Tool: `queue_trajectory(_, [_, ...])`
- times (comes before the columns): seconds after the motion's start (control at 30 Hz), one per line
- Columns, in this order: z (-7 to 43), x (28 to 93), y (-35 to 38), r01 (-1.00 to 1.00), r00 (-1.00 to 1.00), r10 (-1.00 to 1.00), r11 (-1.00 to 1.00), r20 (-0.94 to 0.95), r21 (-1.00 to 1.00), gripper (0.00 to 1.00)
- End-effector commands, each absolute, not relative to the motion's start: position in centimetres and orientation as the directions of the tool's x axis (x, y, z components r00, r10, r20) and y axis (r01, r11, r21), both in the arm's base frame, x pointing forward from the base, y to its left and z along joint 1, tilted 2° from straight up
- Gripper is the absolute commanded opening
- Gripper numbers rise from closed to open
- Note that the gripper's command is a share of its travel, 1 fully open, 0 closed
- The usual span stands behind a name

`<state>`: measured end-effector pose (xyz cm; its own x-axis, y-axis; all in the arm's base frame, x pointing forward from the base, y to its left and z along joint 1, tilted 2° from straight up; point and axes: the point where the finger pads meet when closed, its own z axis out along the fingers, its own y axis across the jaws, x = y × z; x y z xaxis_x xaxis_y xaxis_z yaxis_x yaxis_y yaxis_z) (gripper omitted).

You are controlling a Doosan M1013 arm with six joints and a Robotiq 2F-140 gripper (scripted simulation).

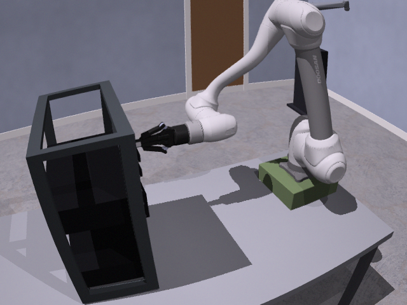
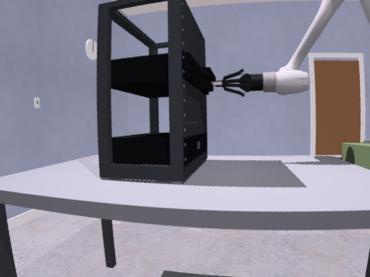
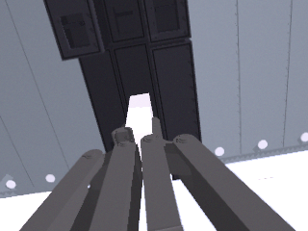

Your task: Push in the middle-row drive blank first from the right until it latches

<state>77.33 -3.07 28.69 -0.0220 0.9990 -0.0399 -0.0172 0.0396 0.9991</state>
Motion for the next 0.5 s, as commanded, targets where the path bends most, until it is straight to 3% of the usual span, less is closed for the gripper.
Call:
queue_trajectory(0.0, [28.70, 77.39, -3.07, -0.017, -0.022, 0.999, 0.040, -0.040, 0.999, 0.00])
queue_trajectory(0.47, [28.71, 77.63, -3.06, -0.017, -0.022, 0.999, 0.040, -0.040, 0.999, 0.00])
